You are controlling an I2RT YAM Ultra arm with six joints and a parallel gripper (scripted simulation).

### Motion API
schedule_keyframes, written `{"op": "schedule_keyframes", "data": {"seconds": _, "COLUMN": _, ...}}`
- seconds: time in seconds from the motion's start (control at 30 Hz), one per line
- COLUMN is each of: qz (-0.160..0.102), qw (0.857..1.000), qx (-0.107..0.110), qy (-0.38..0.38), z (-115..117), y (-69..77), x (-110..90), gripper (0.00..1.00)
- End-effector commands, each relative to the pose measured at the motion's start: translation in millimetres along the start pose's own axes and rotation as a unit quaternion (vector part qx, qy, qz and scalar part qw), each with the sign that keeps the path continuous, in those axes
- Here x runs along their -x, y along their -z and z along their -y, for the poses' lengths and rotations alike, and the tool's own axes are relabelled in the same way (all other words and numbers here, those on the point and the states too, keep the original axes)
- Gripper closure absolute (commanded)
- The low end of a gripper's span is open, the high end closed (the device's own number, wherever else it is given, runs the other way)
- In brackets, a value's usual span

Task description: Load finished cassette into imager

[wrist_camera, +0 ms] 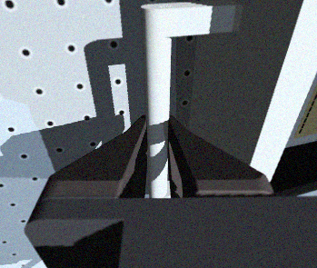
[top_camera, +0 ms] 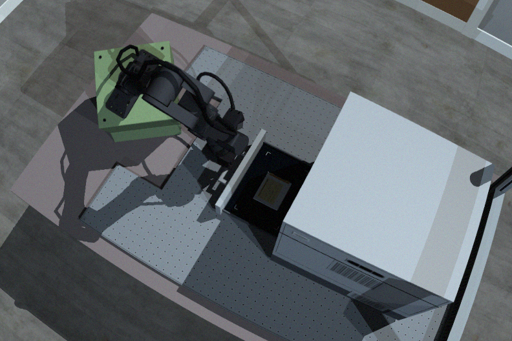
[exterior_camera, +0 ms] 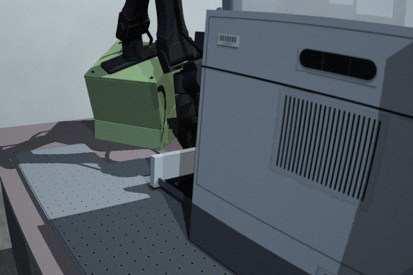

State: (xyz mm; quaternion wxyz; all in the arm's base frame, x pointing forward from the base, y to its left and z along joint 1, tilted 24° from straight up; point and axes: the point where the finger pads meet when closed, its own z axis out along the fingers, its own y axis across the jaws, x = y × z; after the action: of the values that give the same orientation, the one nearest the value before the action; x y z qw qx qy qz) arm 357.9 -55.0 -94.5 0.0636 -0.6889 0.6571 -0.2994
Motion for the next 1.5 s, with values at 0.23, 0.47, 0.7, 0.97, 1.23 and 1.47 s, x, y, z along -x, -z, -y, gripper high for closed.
{"op": "schedule_keyframes", "data": {"seconds": 0.23, "qz": 0.009, "qw": 1.000, "qx": 0.003, "qy": 0.003, "z": 2, "y": -2.2, "x": 4, "gripper": 1.00}}
{"op": "schedule_keyframes", "data": {"seconds": 0.47, "qz": 0.009, "qw": 1.000, "qx": 0.003, "qy": 0.003, "z": 2, "y": -2.2, "x": 4, "gripper": 1.00}}
{"op": "schedule_keyframes", "data": {"seconds": 0.7, "qz": 0.009, "qw": 1.000, "qx": 0.003, "qy": 0.003, "z": 2, "y": -2.2, "x": 4, "gripper": 1.00}}
{"op": "schedule_keyframes", "data": {"seconds": 0.97, "qz": 0.009, "qw": 1.000, "qx": 0.003, "qy": 0.003, "z": 2, "y": -2.2, "x": 4, "gripper": 1.00}}
{"op": "schedule_keyframes", "data": {"seconds": 1.23, "qz": 0.009, "qw": 1.000, "qx": 0.003, "qy": 0.003, "z": 2, "y": -2.2, "x": 4, "gripper": 1.00}}
{"op": "schedule_keyframes", "data": {"seconds": 1.47, "qz": 0.008, "qw": 0.998, "qx": -0.055, "qy": 0.004, "z": -2, "y": -3.9, "x": 2, "gripper": 1.00}}
